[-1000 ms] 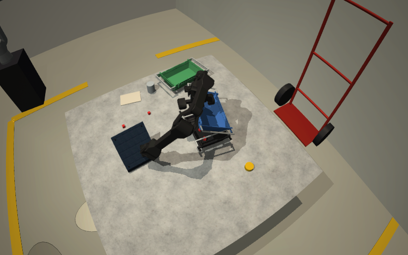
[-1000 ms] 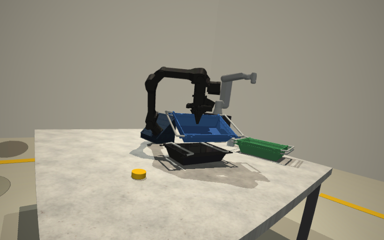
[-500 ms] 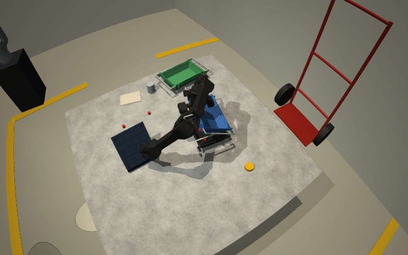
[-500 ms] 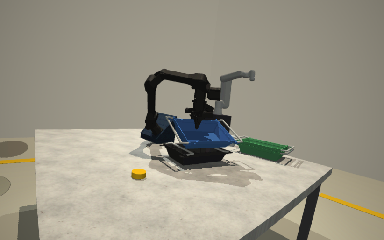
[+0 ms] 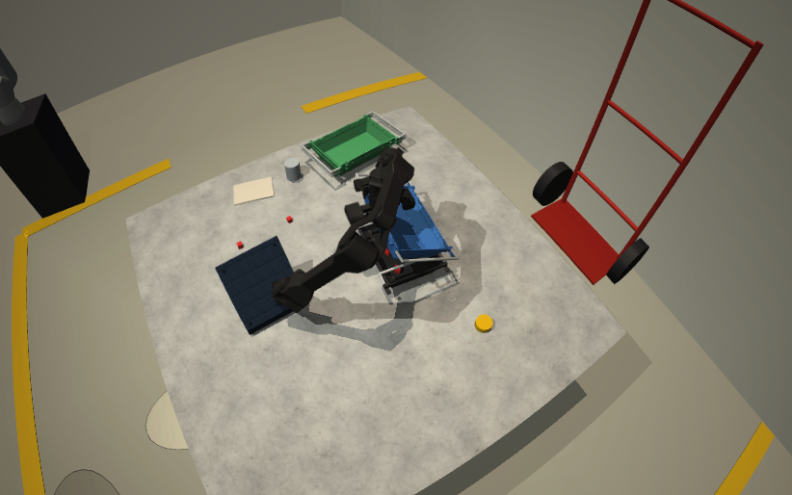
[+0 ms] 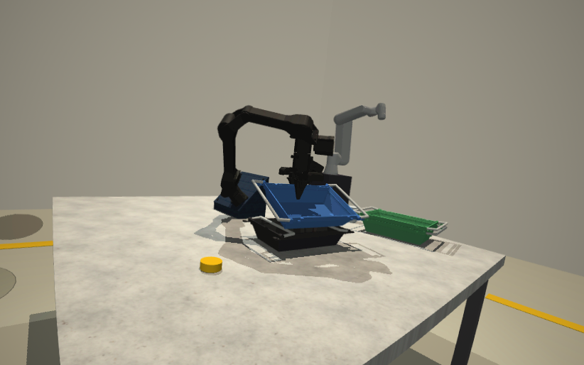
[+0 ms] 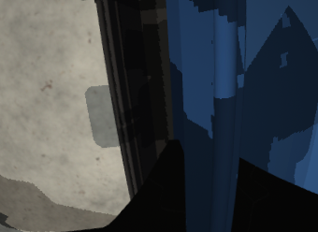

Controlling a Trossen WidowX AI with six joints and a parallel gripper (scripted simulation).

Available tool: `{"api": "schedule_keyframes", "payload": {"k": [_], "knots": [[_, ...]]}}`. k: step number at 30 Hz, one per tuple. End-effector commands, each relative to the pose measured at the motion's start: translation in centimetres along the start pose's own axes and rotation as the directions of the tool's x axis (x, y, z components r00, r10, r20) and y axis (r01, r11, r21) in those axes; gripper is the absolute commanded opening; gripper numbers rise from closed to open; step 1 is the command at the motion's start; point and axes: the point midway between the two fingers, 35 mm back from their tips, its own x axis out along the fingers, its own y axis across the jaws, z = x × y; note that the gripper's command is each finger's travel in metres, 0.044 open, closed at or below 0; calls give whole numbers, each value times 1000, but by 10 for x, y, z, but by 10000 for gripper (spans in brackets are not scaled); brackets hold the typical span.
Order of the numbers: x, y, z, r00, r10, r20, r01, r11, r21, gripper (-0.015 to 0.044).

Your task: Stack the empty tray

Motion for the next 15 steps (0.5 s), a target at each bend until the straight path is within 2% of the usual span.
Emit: {"api": "schedule_keyframes", "payload": {"k": [1,15], "knots": [[2,5,-1,1000,7,-5,-7,1000,-27,0],[8,9,-4,1000,7,-6,-7,1000,-28,0]]}}
